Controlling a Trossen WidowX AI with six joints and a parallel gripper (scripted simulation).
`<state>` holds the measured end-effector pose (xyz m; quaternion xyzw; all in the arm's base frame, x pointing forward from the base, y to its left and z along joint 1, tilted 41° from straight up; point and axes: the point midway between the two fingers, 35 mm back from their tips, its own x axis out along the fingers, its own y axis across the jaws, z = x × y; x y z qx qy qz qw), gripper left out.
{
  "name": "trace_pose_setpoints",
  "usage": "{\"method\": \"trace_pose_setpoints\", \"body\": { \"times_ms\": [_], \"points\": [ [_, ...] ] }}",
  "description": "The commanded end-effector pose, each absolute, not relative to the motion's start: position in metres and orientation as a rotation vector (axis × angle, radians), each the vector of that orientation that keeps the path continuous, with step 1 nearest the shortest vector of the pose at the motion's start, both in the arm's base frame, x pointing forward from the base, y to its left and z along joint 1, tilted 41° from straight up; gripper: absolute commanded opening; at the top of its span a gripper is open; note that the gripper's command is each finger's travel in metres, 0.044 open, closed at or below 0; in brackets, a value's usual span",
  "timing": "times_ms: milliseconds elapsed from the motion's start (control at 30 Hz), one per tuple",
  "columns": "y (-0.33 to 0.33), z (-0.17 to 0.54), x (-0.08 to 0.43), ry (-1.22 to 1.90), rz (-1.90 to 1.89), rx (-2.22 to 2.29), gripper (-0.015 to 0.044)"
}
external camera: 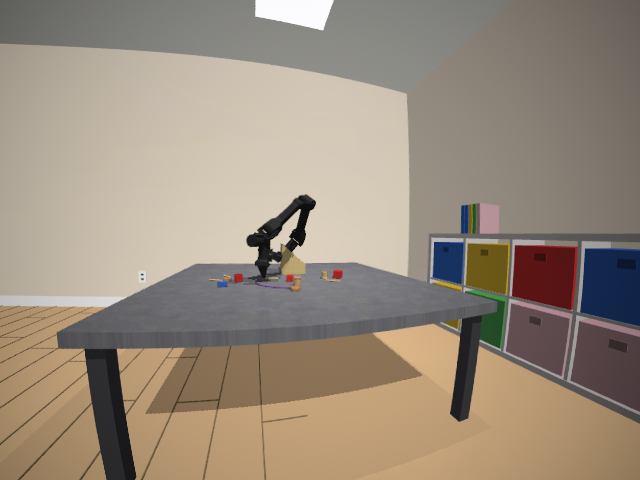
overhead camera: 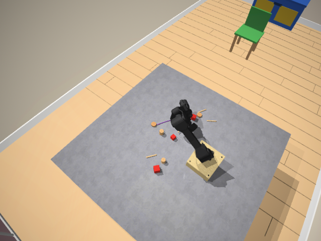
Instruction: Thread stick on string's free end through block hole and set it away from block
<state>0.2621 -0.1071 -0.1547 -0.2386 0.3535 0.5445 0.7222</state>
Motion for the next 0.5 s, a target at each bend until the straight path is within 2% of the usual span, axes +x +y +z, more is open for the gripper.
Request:
{"method": "trace_pose_setpoints", "body": {
  "times_ms": [0, 467],
  "points": [
    [-0.101, -0.151, 0.262, 0.780, 1.204, -0.521, 0.0000],
    [-0.087, -0.139, 0.266, 0.777, 1.206, -0.519, 0.0000]
  ]
}}
